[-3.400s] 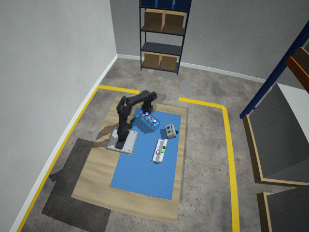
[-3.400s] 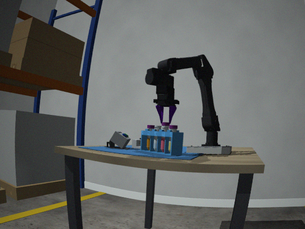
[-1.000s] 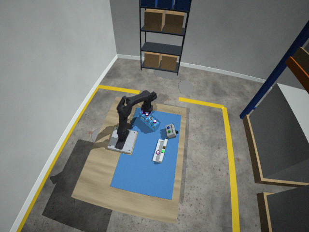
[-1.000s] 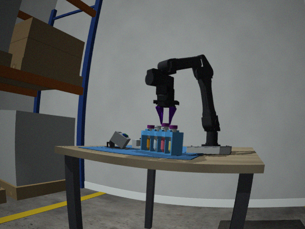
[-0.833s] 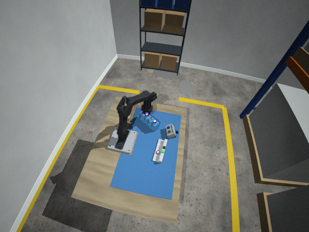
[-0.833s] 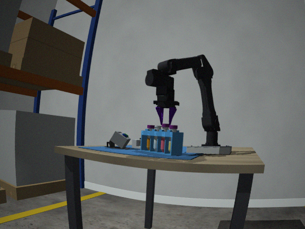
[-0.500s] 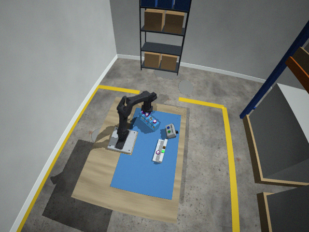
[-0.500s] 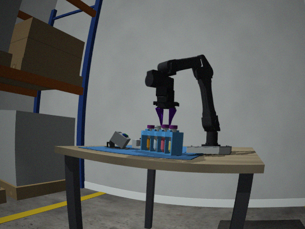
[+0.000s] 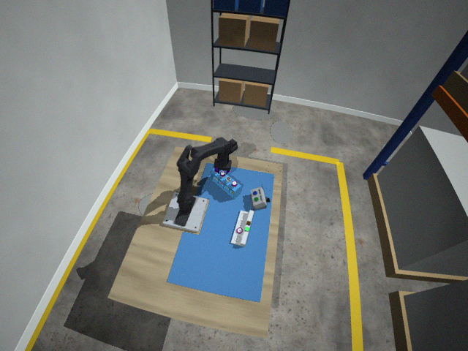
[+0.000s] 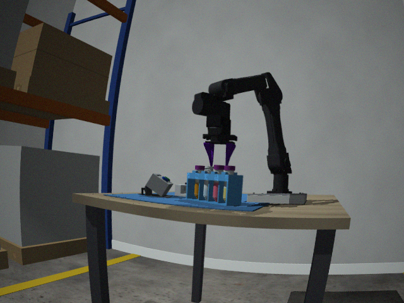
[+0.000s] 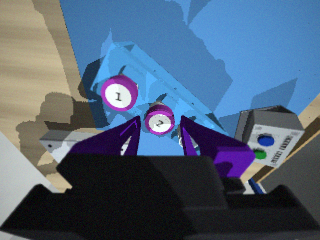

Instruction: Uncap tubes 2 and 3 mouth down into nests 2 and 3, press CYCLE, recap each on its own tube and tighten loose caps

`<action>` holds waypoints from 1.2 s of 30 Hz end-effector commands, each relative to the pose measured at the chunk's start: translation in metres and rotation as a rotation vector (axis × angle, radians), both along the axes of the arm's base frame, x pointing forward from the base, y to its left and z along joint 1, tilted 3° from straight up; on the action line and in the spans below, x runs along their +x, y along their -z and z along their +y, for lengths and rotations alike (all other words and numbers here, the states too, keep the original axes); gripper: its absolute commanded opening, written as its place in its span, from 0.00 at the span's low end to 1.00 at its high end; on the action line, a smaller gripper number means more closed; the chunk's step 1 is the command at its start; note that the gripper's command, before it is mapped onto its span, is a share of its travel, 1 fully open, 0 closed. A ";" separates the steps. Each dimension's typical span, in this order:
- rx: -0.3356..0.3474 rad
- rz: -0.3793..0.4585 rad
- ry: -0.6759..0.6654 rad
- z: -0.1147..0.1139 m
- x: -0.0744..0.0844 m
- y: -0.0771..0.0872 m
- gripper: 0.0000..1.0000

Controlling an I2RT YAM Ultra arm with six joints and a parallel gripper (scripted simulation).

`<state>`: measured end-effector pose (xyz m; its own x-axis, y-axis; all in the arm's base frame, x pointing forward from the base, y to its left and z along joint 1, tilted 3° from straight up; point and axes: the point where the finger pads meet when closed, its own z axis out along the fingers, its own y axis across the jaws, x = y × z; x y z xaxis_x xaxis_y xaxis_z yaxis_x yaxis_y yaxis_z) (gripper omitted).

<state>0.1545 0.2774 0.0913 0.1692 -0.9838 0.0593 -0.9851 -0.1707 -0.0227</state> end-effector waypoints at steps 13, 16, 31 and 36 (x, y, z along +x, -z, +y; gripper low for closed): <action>0.018 -0.011 0.080 0.002 0.001 -0.002 0.49; 0.022 -0.016 0.200 0.002 0.002 0.000 0.49; 0.024 -0.019 0.261 0.002 0.002 0.005 0.49; 0.024 -0.019 0.261 0.002 0.002 0.005 0.00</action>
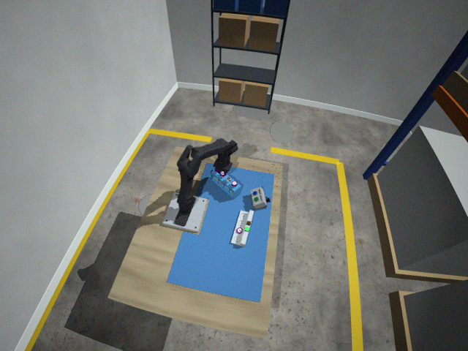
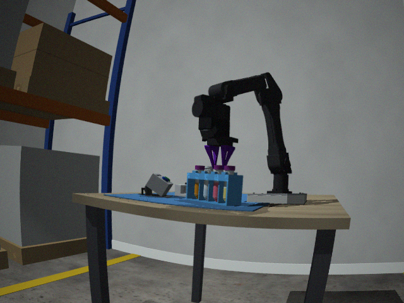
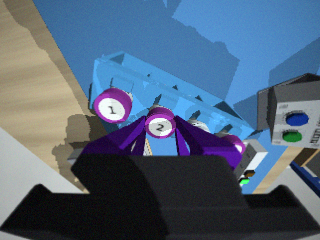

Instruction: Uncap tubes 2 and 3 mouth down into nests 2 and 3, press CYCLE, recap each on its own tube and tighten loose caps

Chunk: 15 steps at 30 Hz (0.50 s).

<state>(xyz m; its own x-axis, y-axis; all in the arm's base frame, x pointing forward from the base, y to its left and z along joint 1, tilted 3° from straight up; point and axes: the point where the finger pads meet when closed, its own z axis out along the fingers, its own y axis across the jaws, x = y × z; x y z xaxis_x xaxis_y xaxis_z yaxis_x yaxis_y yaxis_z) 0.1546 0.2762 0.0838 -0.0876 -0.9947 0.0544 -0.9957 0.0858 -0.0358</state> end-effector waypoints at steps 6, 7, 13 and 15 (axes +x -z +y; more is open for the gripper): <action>0.018 -0.009 0.004 0.003 0.002 -0.003 0.00; 0.018 -0.009 0.004 0.003 0.002 -0.003 0.00; 0.021 -0.013 0.104 0.003 0.002 -0.003 0.00; 0.024 -0.017 0.170 0.003 0.002 -0.003 0.00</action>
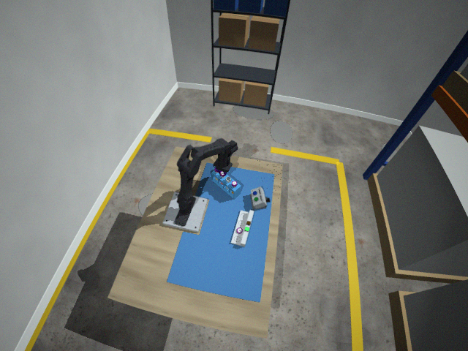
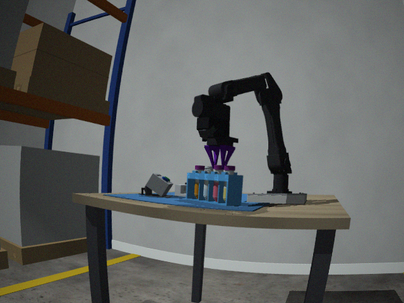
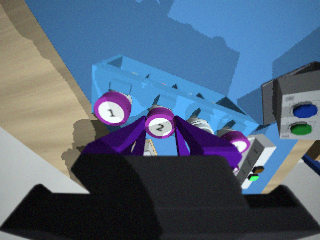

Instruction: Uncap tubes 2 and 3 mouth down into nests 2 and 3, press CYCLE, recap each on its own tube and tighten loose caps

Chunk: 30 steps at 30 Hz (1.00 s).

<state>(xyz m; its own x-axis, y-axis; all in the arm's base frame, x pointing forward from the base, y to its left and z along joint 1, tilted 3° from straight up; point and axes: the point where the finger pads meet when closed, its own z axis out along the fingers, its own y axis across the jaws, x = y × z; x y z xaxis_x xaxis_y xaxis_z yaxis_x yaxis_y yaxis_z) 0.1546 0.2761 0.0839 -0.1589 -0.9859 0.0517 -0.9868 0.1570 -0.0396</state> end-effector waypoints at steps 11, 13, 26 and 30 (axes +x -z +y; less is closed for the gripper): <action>0.031 -0.028 0.398 0.003 0.002 -0.002 0.00; 0.034 -0.031 0.464 0.003 0.002 -0.002 0.00; 0.042 -0.043 0.716 0.003 0.002 -0.002 0.00; 0.042 -0.043 0.716 0.003 0.002 -0.002 0.49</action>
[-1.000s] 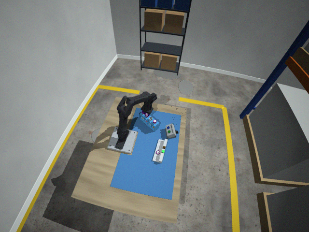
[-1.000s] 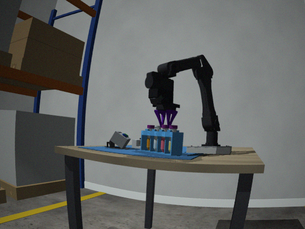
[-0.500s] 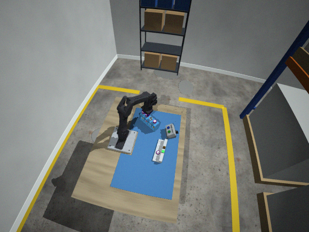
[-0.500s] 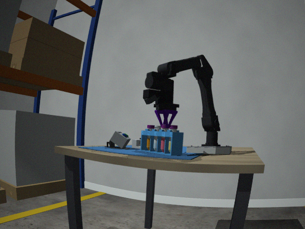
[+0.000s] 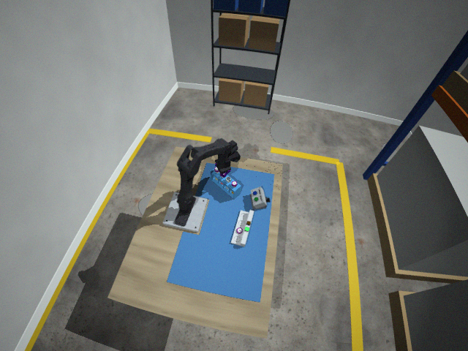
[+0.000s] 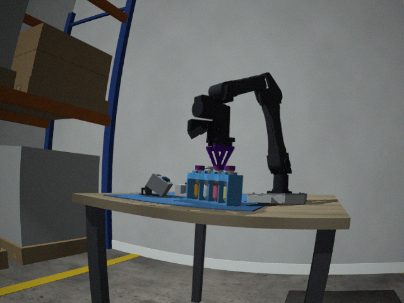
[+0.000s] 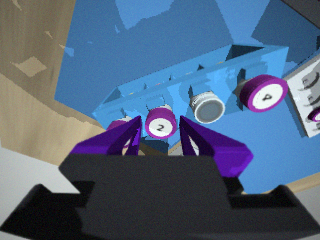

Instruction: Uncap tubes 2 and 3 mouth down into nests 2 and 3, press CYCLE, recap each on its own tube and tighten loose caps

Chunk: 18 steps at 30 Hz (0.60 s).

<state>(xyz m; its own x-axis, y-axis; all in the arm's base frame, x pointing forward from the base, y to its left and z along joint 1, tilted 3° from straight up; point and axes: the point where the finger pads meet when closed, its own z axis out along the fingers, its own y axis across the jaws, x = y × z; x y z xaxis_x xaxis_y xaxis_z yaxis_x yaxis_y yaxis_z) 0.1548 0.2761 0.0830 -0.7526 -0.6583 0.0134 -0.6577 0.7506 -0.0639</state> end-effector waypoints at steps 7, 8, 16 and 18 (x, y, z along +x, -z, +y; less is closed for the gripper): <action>0.018 -0.009 0.024 0.003 0.001 -0.002 0.49; 0.018 -0.009 0.024 0.003 0.002 -0.003 0.49; 0.011 0.001 -0.175 0.003 0.001 -0.003 0.49; 0.008 0.005 -0.255 0.003 0.001 -0.003 0.49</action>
<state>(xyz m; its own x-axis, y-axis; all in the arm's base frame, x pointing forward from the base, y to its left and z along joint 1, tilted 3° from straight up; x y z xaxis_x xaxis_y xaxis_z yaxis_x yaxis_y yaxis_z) 0.1549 0.2766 0.0827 -0.6694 -0.7426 0.0198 -0.7422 0.6674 -0.0607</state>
